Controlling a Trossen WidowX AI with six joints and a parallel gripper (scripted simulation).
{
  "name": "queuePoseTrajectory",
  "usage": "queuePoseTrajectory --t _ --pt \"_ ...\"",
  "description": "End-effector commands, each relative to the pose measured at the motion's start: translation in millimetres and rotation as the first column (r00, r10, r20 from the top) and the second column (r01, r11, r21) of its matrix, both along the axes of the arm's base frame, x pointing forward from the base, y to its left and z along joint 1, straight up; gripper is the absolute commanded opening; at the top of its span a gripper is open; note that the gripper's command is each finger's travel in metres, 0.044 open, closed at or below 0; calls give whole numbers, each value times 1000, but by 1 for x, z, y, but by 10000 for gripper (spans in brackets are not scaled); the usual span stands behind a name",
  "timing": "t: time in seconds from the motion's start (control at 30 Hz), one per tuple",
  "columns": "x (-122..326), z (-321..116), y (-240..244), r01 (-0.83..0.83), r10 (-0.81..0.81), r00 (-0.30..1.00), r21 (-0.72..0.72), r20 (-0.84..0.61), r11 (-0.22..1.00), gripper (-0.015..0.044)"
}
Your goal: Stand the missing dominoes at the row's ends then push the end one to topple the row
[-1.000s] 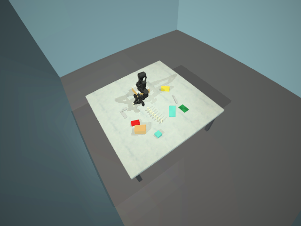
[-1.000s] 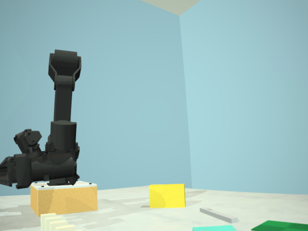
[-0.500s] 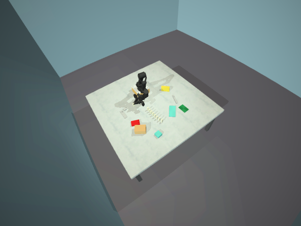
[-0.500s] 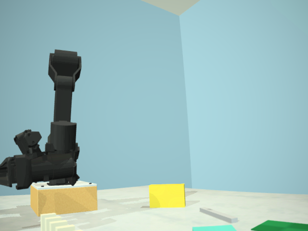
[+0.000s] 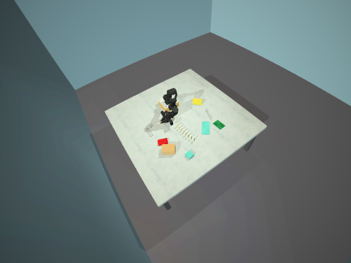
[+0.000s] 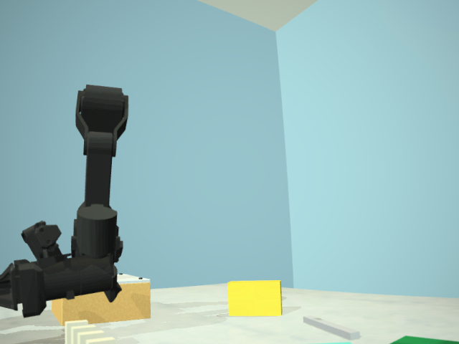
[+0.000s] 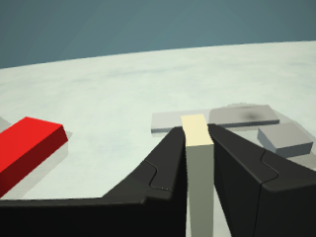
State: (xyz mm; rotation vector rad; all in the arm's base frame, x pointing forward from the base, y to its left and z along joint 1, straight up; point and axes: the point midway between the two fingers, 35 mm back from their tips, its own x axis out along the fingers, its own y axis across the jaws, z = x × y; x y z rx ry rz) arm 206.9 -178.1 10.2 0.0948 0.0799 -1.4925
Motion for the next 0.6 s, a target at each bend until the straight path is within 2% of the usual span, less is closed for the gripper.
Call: queuePoseTrajectory --t 0.0,0.2,0.57 --pt "2 -12 -2 4 -4 1000 11 6 1000 28" --pt "0 -28 -4 16 -16 1000 25 5 1000 28" --pt "0 -29 -4 16 -16 1000 25 5 1000 28"
